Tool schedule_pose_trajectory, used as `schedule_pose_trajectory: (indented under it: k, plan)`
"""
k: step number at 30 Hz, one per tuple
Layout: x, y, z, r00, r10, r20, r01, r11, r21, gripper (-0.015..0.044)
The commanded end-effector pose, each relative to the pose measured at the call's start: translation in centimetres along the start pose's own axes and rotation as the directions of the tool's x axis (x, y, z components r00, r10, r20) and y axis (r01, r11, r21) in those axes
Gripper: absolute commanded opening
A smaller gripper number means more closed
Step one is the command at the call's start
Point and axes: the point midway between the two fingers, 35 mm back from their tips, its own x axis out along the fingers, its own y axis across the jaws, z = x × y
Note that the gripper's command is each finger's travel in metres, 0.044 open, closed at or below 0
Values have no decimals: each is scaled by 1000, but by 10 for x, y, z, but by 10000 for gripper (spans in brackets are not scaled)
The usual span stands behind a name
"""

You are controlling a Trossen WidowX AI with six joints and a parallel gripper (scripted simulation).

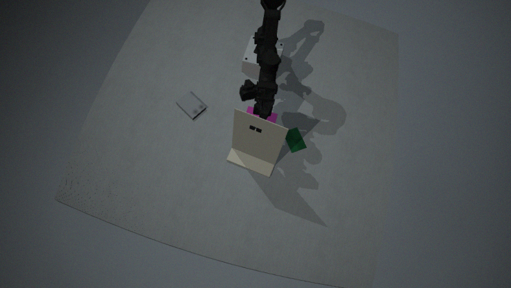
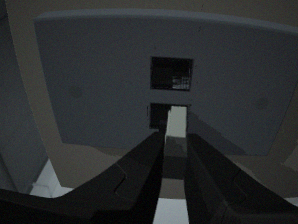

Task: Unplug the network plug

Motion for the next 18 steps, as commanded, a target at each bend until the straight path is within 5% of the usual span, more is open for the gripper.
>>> schedule_pose_trajectory:
  k: [1, 18]
  plan:
    - [-4, -1, -1, 1000, -1, 2, 1, 1000, 4, 0]
    - [-14, -1, -4, 1000, -2, 2, 2, 1000, 4, 0]
